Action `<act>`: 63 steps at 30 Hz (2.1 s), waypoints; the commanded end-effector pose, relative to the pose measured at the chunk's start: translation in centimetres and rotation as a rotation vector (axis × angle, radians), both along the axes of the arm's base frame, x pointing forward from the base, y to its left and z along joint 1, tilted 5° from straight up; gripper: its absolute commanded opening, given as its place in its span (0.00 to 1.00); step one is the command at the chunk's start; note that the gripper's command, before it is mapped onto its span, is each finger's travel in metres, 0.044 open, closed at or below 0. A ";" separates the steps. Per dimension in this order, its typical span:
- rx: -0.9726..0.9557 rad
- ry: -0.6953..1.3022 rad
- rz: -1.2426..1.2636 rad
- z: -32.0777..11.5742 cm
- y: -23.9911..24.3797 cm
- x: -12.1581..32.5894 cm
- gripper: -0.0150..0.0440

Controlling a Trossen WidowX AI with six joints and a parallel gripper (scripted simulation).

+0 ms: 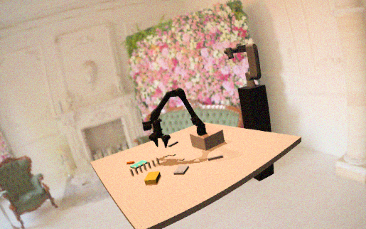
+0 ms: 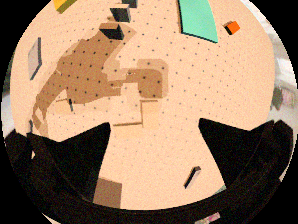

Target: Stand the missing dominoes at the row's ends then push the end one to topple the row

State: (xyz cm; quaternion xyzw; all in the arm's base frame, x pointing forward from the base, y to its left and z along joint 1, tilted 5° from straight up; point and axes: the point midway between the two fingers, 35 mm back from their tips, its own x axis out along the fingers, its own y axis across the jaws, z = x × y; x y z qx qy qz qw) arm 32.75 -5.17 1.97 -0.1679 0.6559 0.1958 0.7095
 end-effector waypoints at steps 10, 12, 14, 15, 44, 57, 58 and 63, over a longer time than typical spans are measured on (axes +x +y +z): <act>0.014 0.017 0.017 -6.7 0.6 0.0 1.00; 0.014 0.017 0.017 -6.8 0.5 0.0 1.00; 0.014 0.017 0.017 -6.9 0.3 0.0 1.00; 0.014 0.017 0.017 -6.9 0.3 0.0 1.00; 0.014 0.018 0.017 -8.3 0.4 0.0 0.44; 0.014 0.017 0.017 -3.7 0.0 -0.2 0.44; 0.014 0.017 0.017 -2.3 -0.2 -0.3 0.44; 0.013 0.017 0.017 3.4 -0.7 -0.6 0.44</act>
